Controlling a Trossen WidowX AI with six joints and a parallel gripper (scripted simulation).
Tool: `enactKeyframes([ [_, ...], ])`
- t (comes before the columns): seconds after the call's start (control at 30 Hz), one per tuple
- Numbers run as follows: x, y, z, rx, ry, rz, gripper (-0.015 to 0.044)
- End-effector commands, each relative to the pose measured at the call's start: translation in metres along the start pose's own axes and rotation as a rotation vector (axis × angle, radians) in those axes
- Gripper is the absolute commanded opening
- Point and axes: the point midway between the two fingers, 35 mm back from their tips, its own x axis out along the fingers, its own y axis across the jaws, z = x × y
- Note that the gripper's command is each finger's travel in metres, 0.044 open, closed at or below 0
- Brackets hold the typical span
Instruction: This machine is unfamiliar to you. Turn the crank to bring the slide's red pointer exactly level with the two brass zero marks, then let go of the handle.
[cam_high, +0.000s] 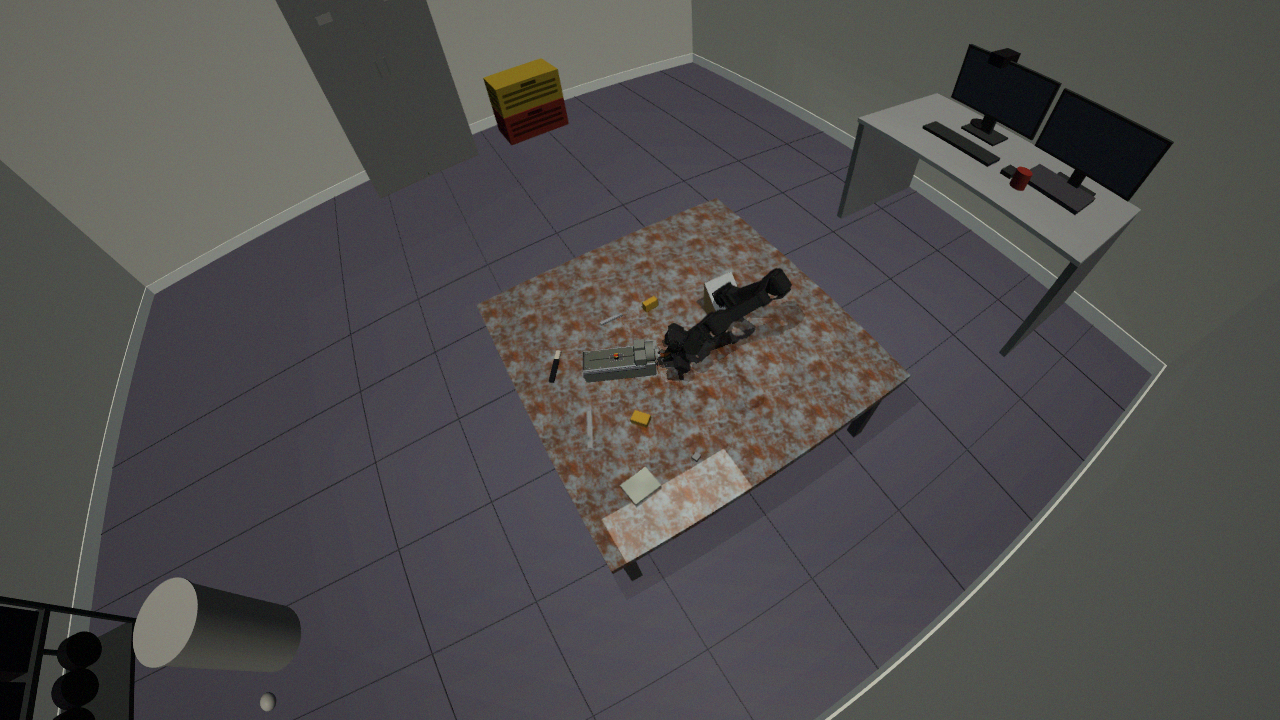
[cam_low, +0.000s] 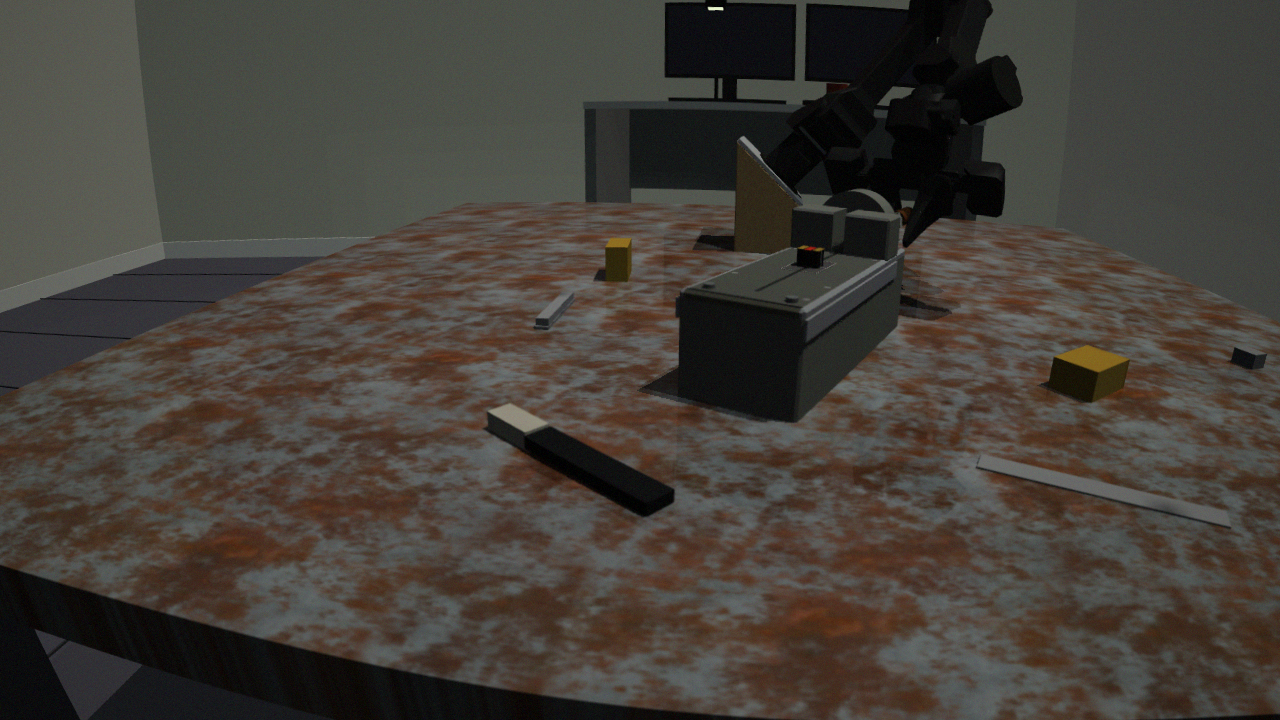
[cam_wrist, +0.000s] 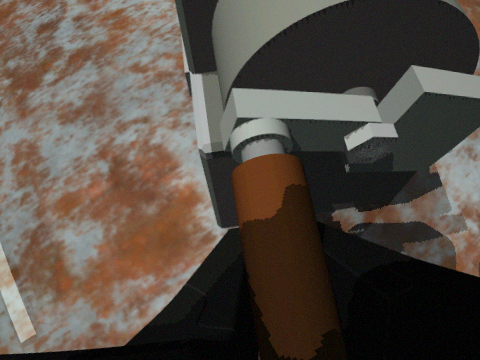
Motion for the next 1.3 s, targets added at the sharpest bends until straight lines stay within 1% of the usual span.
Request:
enactKeyframes([
  [0.0,0.0,0.0,0.0,0.005,-0.003,0.001,0.0],
  [1.27,-0.011,-0.01,0.011,0.004,-0.003,0.0,0.0],
])
